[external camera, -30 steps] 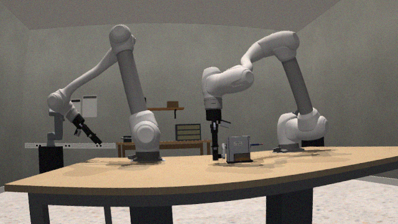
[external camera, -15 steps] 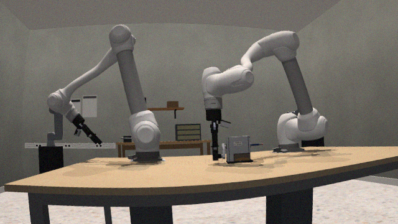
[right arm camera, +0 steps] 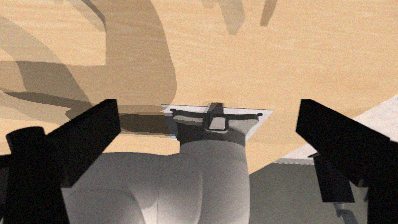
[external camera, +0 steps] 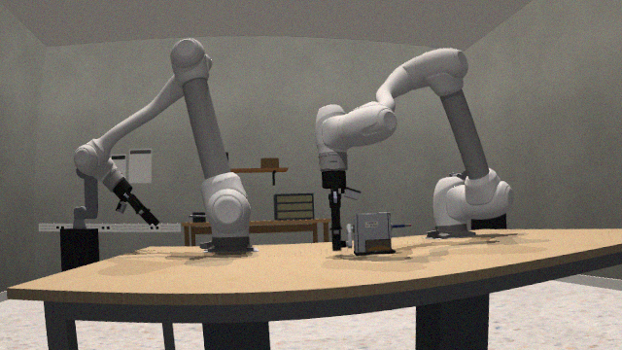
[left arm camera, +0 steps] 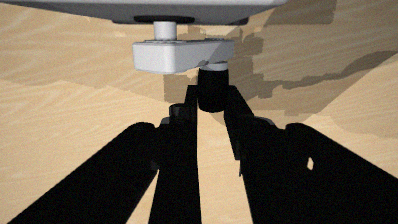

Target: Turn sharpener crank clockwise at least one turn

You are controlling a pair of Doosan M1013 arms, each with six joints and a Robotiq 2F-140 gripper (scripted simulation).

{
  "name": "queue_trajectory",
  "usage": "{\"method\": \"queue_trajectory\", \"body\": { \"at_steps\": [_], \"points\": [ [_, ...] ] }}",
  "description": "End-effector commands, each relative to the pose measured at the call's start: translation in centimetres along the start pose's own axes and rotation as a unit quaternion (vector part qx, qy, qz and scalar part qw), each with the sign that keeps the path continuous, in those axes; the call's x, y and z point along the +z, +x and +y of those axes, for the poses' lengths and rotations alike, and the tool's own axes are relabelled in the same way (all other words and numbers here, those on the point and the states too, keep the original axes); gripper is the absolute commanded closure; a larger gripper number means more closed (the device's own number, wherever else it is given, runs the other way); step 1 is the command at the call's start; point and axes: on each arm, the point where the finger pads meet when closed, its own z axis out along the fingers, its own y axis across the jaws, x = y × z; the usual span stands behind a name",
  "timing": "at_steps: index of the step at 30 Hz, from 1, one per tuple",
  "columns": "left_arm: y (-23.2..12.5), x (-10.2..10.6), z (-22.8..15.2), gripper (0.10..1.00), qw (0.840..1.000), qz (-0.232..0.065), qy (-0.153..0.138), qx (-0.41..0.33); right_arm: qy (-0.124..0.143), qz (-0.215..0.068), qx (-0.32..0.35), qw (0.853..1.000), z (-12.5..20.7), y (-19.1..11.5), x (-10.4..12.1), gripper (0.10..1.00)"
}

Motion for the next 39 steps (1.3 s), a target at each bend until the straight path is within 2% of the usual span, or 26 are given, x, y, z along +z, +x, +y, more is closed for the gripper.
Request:
{"method": "queue_trajectory", "body": {
  "at_steps": [1,39],
  "points": [
    [0.0,-0.1,0.0,0.999,1.000,-0.001,-0.001,0.000,0.000,0.000,0.000,1.000,0.0,0.0,0.0,0.098],
    [0.0,0.3,-3.9,0.999,1.000,-0.001,-0.001,0.000,0.000,0.000,0.000,1.000,0.0,0.0,0.0,0.098]
  ]
}}
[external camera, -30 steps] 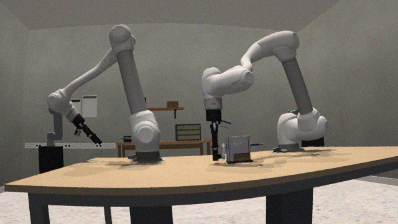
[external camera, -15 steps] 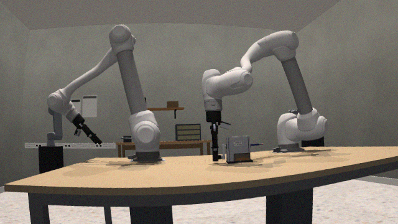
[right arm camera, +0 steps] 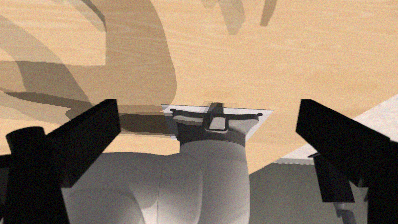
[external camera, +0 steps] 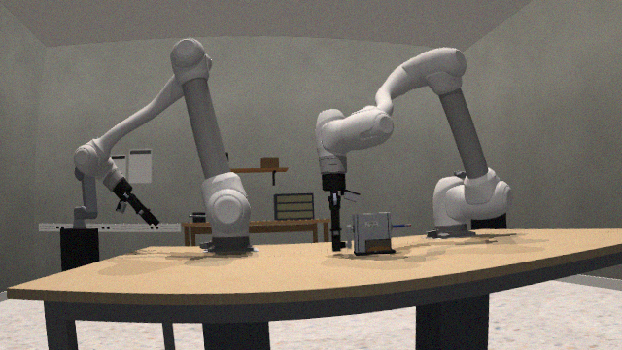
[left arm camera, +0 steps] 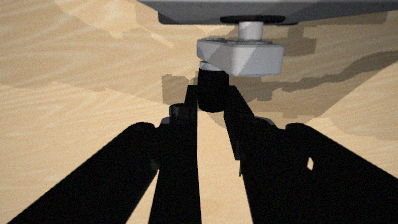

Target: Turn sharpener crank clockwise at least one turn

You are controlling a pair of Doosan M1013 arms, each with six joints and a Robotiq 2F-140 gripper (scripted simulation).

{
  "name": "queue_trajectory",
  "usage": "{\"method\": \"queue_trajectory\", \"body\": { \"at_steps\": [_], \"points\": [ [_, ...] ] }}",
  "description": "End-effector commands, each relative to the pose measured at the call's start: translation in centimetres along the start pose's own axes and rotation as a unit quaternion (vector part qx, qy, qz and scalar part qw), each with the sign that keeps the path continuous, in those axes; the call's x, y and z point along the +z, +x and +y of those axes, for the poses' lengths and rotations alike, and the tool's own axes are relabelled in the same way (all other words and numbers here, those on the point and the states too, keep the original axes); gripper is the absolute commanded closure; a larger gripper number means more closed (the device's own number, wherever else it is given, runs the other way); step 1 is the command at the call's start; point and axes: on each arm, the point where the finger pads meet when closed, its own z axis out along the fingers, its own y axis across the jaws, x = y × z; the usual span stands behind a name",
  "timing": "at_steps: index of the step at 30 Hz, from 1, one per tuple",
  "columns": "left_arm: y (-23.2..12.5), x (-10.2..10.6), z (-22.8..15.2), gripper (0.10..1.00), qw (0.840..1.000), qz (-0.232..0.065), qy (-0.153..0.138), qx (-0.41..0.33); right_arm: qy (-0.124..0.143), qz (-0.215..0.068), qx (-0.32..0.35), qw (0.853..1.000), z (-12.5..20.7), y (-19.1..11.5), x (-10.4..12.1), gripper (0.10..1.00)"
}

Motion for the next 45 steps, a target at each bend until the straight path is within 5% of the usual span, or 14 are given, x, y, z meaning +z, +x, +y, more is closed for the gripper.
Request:
{"method": "queue_trajectory", "body": {
  "at_steps": [1,45],
  "points": [
    [0.0,-0.2,-0.4,0.999,1.000,-0.001,-0.001,0.000,0.000,0.000,0.000,1.000,0.0,0.0,0.0,0.098],
    [0.0,-3.7,-3.8,0.999,1.000,-0.001,-0.001,0.000,0.000,0.000,0.000,1.000,0.0,0.0,0.0,0.098]
  ]
}}
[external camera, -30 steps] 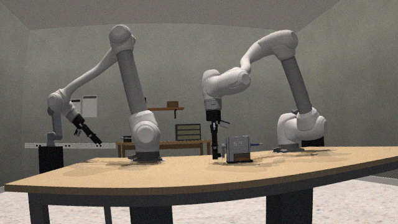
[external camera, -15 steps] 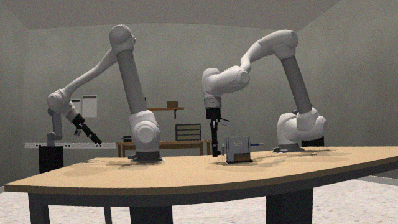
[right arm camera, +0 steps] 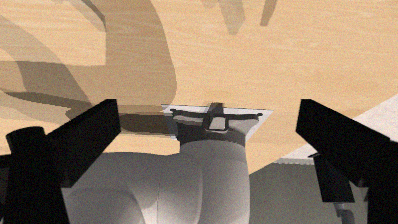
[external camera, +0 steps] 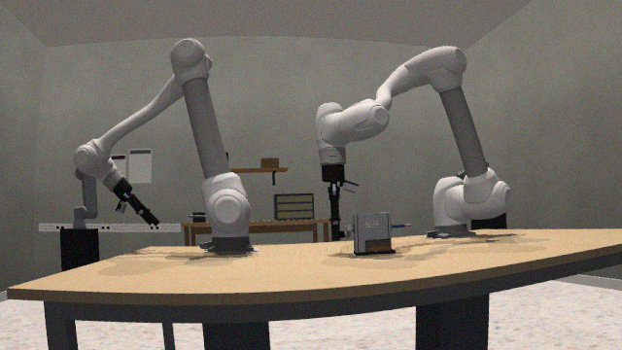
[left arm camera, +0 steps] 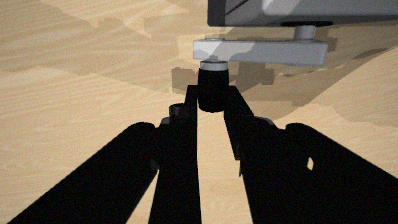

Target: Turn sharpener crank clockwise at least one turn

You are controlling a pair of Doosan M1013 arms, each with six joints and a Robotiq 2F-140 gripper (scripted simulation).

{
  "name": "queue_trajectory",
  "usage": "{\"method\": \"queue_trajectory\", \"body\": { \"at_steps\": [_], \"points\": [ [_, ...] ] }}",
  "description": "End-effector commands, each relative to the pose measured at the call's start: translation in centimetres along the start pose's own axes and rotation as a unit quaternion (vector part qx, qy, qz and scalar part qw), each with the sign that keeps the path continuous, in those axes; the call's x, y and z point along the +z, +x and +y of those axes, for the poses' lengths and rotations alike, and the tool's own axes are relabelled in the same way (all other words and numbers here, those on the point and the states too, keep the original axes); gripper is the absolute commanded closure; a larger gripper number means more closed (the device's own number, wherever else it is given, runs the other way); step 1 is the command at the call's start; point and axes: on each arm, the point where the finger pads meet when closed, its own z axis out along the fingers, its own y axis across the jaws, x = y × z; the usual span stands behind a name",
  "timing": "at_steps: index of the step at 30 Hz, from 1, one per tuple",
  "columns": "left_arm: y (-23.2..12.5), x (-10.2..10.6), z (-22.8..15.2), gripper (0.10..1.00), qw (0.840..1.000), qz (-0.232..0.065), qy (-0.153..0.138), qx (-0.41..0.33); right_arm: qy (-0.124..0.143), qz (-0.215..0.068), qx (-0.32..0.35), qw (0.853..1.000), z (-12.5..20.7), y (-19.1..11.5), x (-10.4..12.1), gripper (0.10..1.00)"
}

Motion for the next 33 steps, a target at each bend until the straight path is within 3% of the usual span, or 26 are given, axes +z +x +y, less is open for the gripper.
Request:
{"method": "queue_trajectory", "body": {
  "at_steps": [1,33],
  "points": [
    [0.0,-0.5,-0.1,0.999,1.000,-0.001,-0.001,0.000,0.000,0.000,0.000,1.000,0.0,0.0,0.0,0.098],
    [0.0,-4.1,0.2,0.999,1.000,-0.001,-0.001,0.000,0.000,0.000,0.000,1.000,0.0,0.0,0.0,0.098]
  ]
}}
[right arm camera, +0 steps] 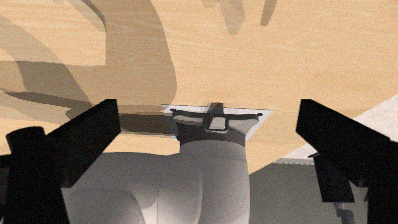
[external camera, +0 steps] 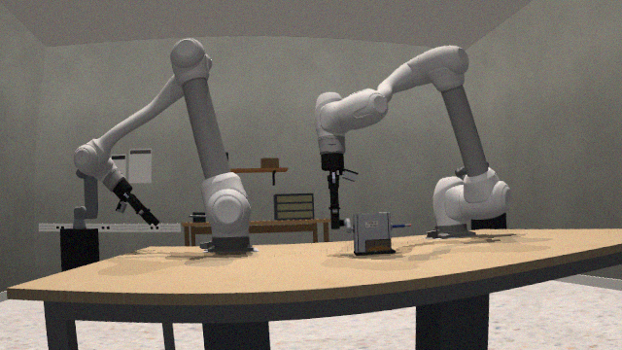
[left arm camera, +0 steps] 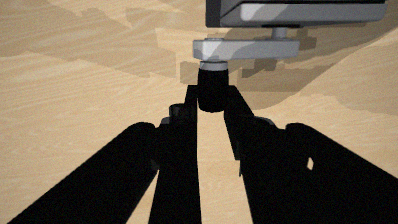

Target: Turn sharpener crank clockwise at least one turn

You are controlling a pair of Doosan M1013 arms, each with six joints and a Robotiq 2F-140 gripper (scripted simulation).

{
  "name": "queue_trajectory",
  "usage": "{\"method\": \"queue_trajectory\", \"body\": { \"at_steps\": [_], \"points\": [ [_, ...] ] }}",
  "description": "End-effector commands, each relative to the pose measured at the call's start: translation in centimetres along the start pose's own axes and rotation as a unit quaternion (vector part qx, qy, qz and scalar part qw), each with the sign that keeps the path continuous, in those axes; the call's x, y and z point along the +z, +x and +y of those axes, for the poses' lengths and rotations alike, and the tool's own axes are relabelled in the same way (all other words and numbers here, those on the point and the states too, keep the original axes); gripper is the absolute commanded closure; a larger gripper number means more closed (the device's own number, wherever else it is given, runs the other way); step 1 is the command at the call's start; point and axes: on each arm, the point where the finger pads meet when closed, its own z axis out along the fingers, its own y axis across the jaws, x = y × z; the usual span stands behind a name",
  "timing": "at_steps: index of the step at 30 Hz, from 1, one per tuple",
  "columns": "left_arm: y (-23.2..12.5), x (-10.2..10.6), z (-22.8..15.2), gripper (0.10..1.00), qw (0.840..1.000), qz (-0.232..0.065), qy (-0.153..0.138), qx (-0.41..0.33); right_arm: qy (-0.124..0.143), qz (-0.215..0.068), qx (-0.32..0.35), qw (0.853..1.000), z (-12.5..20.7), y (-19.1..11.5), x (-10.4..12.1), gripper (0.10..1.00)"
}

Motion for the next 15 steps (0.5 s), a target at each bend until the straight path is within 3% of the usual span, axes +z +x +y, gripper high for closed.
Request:
{"method": "queue_trajectory", "body": {
  "at_steps": [1,15],
  "points": [
    [0.0,-0.5,0.2,0.999,1.000,-0.001,-0.001,0.000,0.000,0.000,0.000,1.000,0.0,0.0,0.0,0.098],
    [0.0,-1.8,1.1,0.999,1.000,-0.001,-0.001,0.000,0.000,0.000,0.000,1.000,0.0,0.0,0.0,0.098]
  ]
}}
